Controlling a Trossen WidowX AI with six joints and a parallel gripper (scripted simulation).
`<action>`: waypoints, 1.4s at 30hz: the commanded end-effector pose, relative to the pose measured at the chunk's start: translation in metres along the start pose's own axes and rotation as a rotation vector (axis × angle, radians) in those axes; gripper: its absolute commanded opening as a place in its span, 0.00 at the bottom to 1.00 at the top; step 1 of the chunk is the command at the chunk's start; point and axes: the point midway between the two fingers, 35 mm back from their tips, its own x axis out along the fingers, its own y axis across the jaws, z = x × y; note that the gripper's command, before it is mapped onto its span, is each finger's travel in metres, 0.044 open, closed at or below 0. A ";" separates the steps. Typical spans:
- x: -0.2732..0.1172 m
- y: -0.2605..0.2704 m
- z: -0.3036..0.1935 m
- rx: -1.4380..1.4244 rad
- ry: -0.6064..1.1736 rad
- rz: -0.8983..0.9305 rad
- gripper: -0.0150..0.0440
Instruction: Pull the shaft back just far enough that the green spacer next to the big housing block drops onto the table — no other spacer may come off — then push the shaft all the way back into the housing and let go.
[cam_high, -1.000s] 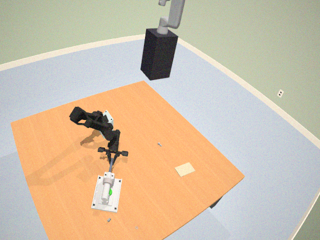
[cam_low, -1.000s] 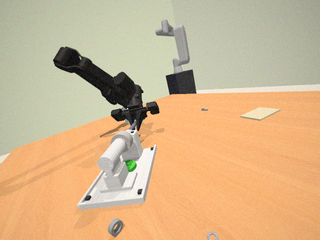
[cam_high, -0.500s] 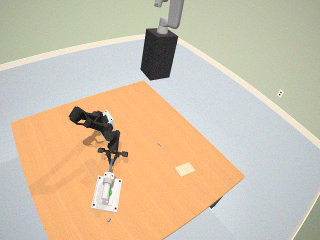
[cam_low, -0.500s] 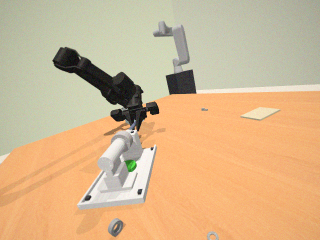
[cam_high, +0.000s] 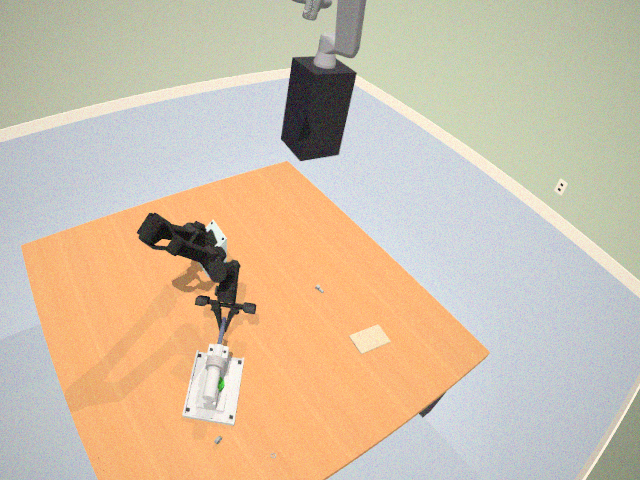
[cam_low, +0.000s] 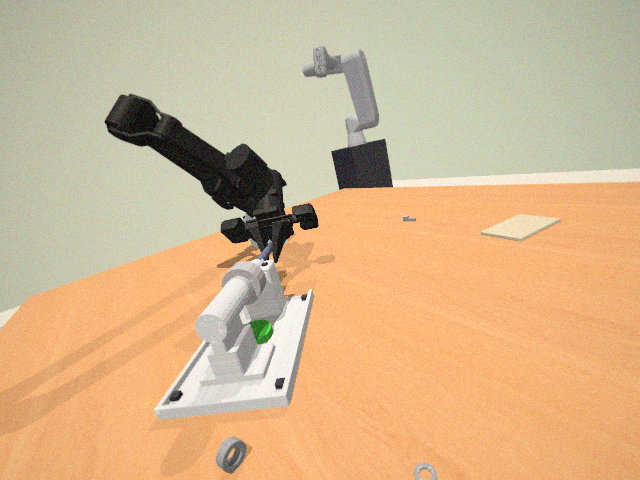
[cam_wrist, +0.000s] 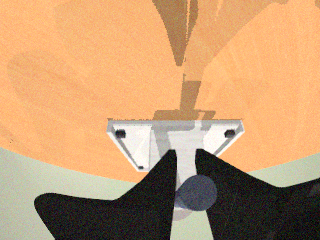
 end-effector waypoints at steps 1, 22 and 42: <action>0.000 0.000 0.000 0.000 0.000 0.000 0.25; 0.003 -0.001 -0.005 0.012 0.008 0.001 0.25; 0.001 -0.001 -0.003 0.012 0.008 0.001 0.25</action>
